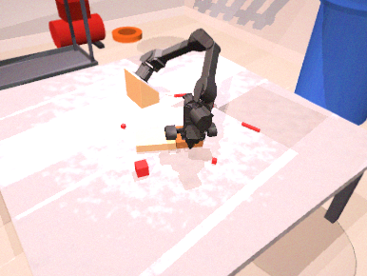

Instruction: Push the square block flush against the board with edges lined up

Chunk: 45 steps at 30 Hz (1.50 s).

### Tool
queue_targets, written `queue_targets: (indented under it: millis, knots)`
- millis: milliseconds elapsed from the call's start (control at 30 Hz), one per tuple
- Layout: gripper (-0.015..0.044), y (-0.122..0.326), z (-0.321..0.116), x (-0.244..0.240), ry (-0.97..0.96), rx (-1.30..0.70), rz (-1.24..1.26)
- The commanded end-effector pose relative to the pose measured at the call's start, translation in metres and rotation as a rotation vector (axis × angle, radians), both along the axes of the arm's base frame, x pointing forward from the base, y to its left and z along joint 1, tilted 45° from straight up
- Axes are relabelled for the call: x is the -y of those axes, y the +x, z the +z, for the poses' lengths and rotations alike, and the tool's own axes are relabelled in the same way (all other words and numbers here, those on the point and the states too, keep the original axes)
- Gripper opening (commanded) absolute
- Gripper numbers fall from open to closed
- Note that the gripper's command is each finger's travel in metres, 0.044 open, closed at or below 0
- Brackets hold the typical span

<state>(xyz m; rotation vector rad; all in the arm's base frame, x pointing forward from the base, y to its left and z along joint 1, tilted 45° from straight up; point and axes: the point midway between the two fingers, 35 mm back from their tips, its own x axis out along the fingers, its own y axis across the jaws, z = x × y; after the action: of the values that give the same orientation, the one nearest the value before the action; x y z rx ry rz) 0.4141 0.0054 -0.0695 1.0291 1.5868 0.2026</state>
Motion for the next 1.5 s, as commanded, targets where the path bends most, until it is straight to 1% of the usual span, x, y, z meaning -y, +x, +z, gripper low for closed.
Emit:
queue_targets:
  millis: [0,967,1033,1133,1400,1467]
  knots:
    - [0.0000,0.003,-0.002,-0.001,0.004,-0.007,0.001]
    - [0.0000,0.043,-0.016,0.017,0.003,-0.005,0.001]
    - [0.0000,0.038,-0.006,0.023,0.003,-0.008,0.000]
    - [0.0000,0.036,0.023,0.052,0.001,-0.005,0.001]
    - [0.0000,0.036,0.024,0.054,0.002,0.000,-0.010]
    - [0.0000,0.029,0.030,0.050,0.002,-0.001,-0.009]
